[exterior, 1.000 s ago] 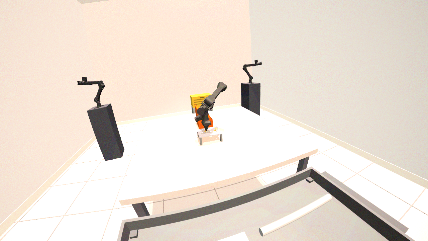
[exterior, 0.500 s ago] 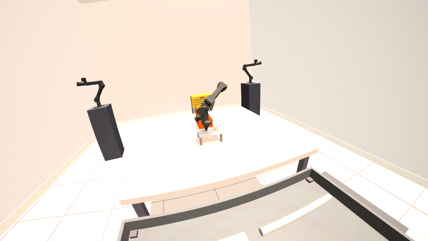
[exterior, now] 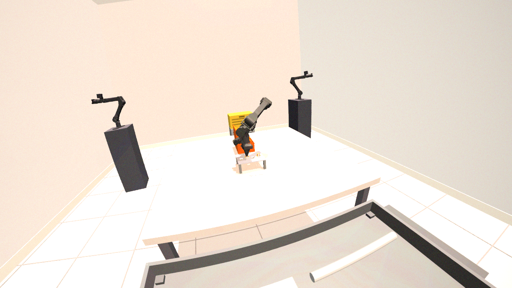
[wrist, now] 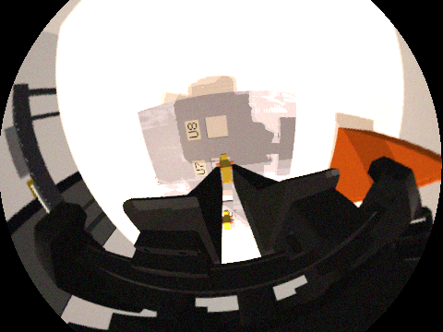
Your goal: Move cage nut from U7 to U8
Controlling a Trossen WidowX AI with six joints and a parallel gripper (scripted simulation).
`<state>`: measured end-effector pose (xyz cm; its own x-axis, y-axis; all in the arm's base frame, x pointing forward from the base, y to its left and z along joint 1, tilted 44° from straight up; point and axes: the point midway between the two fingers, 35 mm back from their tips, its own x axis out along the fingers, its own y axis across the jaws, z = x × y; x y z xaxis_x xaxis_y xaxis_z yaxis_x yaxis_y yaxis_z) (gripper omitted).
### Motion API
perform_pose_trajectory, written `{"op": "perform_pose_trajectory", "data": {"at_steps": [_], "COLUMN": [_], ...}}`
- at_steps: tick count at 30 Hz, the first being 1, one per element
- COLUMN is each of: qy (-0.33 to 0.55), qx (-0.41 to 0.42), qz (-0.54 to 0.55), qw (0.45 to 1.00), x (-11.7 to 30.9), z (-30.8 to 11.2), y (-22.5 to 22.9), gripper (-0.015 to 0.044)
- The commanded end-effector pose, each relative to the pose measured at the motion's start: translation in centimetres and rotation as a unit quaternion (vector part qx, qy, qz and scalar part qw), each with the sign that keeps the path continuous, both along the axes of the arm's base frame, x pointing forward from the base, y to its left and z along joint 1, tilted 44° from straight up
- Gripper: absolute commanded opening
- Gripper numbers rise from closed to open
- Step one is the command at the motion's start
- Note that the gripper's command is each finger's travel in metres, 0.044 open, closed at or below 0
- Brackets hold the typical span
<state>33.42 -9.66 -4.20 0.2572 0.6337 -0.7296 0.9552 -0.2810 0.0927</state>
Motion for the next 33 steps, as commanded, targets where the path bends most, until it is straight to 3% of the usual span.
{"op": "perform_pose_trajectory", "data": {"at_steps": [1, 33], "qy": [0.002, -0.01], "qx": [0.003, 0.001], "qz": [-0.003, -0.015], "qw": [1.0, 1.0], "x": [-0.19, -0.36], "z": [-0.11, -0.16], "y": [0.16, 0.17], "gripper": [0.0028, 0.0028]}}
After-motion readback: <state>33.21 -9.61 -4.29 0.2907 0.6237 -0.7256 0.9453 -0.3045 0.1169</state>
